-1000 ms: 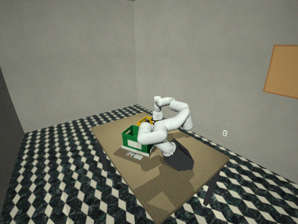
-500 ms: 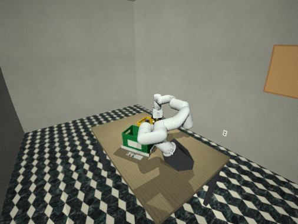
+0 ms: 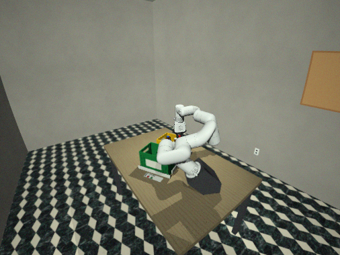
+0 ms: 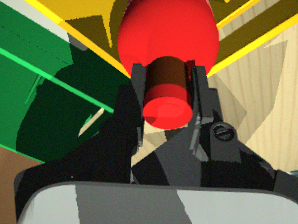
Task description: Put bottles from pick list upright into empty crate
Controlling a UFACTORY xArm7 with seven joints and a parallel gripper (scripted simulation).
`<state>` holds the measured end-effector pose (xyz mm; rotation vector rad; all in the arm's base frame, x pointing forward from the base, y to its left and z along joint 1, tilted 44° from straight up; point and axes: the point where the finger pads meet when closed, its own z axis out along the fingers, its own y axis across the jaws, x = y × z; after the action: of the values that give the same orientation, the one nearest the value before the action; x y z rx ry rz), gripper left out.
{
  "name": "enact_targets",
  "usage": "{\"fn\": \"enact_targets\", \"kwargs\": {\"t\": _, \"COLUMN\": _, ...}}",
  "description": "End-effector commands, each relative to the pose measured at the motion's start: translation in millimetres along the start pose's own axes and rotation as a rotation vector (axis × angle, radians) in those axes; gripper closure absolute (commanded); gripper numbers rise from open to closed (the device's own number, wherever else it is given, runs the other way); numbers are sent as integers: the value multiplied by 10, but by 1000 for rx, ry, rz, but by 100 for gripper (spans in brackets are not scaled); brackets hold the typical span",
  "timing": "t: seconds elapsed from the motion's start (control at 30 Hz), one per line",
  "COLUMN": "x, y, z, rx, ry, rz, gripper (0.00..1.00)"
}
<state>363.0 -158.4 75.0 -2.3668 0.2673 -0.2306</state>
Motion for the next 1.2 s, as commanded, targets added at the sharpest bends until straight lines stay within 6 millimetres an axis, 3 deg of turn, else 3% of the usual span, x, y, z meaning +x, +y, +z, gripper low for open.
{"fn": "enact_targets", "kwargs": {"t": 0.0, "x": 8, "y": 5, "z": -111, "rx": -2, "ry": 4, "rz": 1, "gripper": 100}}
{"fn": "enact_targets", "kwargs": {"t": 1.17, "x": 6, "y": 4, "z": -628, "rx": -2, "ry": 4, "rz": 1, "gripper": 100}}
